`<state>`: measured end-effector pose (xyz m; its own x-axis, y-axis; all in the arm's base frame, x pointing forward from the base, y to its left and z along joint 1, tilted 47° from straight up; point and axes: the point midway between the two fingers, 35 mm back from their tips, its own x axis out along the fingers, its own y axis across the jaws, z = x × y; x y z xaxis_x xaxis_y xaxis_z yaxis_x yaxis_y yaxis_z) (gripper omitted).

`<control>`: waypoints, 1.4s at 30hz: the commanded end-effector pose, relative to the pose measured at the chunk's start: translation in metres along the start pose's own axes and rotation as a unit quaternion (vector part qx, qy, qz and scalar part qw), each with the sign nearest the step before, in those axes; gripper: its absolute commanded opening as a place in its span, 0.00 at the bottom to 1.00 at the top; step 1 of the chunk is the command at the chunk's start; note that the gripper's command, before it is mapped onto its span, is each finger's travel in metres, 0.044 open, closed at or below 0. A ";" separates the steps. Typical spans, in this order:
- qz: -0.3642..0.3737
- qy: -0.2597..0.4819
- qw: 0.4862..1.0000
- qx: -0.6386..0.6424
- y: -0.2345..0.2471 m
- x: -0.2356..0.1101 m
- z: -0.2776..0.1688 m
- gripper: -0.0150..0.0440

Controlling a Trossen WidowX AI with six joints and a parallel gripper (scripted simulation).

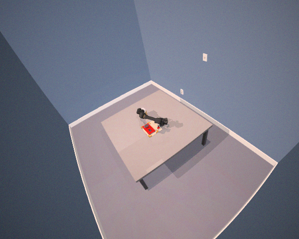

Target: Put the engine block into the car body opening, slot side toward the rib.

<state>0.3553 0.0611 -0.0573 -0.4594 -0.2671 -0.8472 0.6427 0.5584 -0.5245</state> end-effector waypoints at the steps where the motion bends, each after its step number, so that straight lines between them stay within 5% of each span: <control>1: -0.003 -0.001 1.000 -0.002 -0.001 0.007 0.004 0.25; 30: -0.004 -0.001 1.000 -0.002 -0.001 0.041 0.034 0.25; 42: -0.004 0.002 1.000 -0.001 -0.001 0.040 0.032 0.79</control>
<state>0.3558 0.0246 -0.0939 -0.4679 -0.2692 -0.8418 0.6363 0.5584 -0.5323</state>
